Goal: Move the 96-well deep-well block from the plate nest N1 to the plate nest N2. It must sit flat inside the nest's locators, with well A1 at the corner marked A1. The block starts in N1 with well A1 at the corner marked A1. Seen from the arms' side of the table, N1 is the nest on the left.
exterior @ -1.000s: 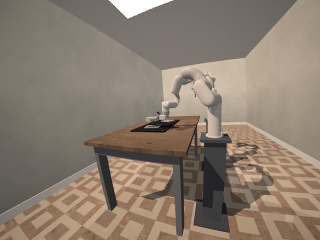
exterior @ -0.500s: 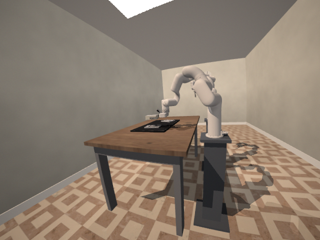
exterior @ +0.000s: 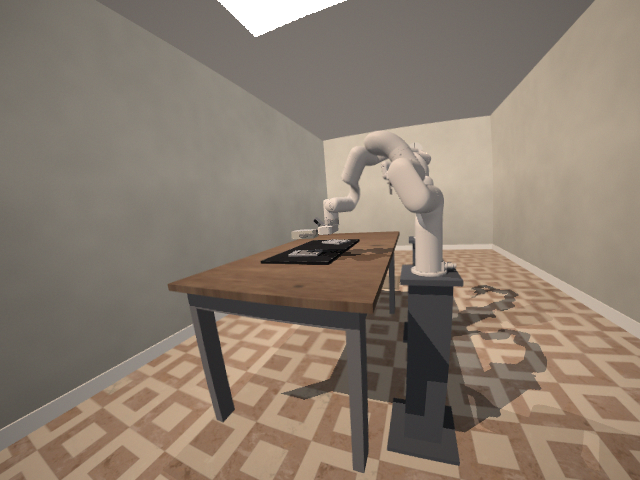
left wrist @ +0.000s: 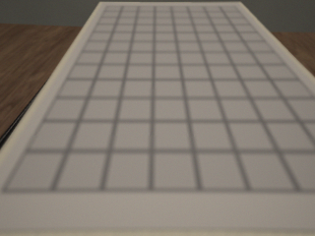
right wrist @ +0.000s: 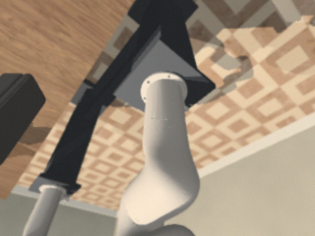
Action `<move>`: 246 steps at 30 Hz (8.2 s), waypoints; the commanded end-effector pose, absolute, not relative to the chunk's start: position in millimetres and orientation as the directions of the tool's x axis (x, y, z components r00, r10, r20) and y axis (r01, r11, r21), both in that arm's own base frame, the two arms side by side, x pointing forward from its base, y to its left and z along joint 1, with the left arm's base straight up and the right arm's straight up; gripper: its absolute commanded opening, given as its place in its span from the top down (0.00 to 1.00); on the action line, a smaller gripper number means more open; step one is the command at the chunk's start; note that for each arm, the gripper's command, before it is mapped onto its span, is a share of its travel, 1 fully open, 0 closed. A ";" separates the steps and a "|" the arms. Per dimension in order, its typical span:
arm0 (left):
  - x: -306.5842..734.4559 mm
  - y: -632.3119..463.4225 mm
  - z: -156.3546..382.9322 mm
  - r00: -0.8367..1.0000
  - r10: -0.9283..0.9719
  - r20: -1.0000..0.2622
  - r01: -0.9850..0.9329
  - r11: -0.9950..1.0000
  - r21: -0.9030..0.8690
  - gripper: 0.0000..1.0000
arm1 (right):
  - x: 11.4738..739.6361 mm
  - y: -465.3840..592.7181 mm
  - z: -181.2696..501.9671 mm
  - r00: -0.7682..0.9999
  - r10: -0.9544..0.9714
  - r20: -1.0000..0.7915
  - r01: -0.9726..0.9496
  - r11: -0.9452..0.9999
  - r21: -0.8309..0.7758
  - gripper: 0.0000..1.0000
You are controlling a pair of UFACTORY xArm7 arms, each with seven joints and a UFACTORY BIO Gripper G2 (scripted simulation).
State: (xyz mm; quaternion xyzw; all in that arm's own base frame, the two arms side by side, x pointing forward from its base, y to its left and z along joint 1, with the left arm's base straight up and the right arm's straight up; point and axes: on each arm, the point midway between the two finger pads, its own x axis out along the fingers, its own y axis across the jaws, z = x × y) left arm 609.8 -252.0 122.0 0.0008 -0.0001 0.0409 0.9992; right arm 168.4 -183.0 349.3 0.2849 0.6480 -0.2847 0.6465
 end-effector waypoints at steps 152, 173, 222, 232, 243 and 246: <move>562.4 -622.7 125.4 0.919 -0.393 0.004 0.393 0.919 -0.003 1.00 | 168.6 -183.3 350.0 0.000 0.000 -1.000 0.737 0.676 0.000 0.00; 562.3 -622.0 112.2 0.919 -0.393 0.004 0.393 0.919 -0.002 1.00 | 168.6 -183.3 350.0 0.000 0.000 -1.000 0.737 0.676 0.000 0.00; 562.6 -622.0 57.4 0.919 -0.393 0.004 0.393 0.919 -0.002 1.00 | 168.6 -183.3 350.0 0.000 0.000 -1.000 0.737 0.676 0.000 0.00; 562.5 -622.0 57.5 0.919 -0.393 0.004 0.393 0.919 -0.002 1.00 | 168.6 -183.3 350.0 0.000 0.000 -1.000 0.737 0.676 0.000 0.00; 562.5 -622.0 57.5 0.919 -0.393 0.004 0.393 0.919 -0.002 1.00 | 168.6 -183.3 350.0 0.000 0.000 -1.000 0.737 0.676 0.000 0.00; 562.5 -621.9 57.5 0.919 -0.393 0.004 0.393 0.919 -0.002 1.00 | 168.6 -183.3 350.0 0.000 0.000 -1.000 0.737 0.676 0.000 0.00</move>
